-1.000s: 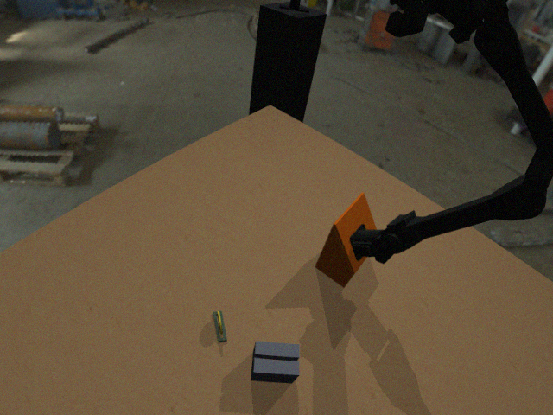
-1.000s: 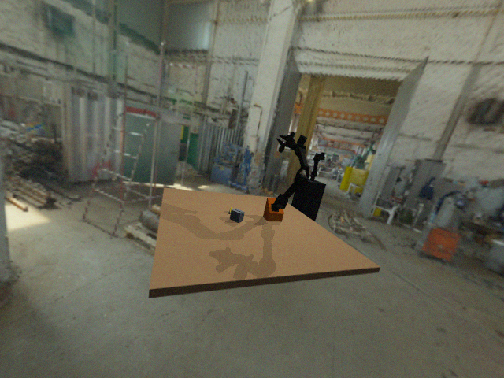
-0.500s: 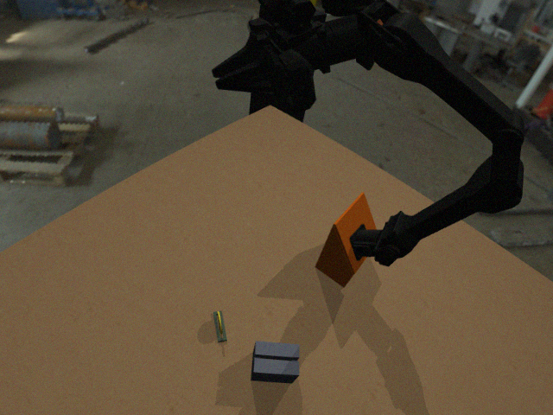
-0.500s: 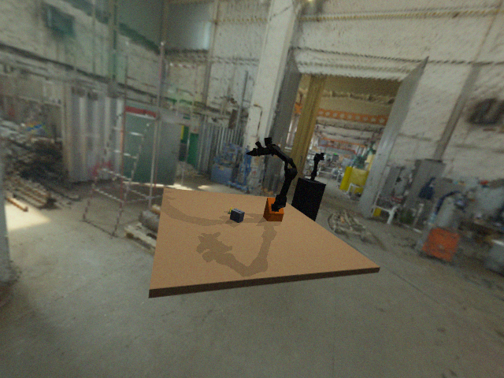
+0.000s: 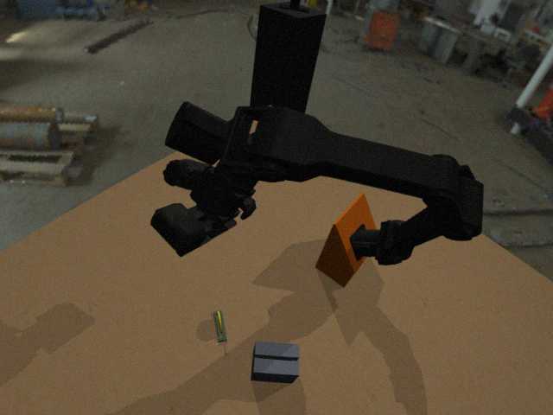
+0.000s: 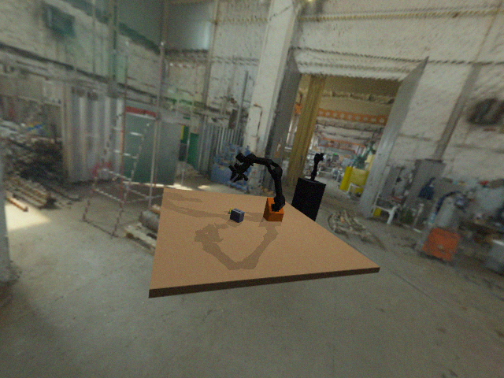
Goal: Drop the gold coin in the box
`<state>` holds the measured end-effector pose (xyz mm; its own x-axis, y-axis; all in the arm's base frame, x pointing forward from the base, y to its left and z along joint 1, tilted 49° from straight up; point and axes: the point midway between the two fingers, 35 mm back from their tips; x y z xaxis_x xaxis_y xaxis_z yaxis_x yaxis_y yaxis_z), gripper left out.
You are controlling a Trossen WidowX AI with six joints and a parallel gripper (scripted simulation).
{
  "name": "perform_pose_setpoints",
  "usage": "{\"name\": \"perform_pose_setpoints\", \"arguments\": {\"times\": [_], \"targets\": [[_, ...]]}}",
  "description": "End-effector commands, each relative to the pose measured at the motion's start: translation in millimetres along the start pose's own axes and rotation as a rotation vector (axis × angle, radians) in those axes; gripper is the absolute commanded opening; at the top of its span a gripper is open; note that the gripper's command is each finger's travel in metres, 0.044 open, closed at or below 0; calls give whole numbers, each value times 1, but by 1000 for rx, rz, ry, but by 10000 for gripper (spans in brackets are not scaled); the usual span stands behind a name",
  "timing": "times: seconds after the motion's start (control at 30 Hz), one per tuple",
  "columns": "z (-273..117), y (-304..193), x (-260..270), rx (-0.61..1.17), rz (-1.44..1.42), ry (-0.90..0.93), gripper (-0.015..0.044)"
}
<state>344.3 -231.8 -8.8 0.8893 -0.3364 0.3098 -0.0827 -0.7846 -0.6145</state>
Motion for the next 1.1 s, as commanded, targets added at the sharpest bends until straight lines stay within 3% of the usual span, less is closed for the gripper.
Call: {"name": "perform_pose_setpoints", "arguments": {"times": [0.0, 0.2, 0.53, 0.67, 1.07], "targets": [[59, -35, -24, 50, 356, -251, 161], [109, -74, -61, -12, 708, -538, 161], [108, -73, -65, -15, 715, -545, 161], [136, -79, -80, -13, 715, -545, 161], [153, -82, -91, -12, 715, -545, 161]]}}
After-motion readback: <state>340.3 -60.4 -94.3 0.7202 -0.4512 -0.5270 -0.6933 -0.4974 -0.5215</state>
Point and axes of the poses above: the point midway between the two fingers, 35 mm back from their tips, its own z axis out along the fingers, its own x axis across the jaws, y = z × x, and after that the axes turned 11 degrees about z, right-handed
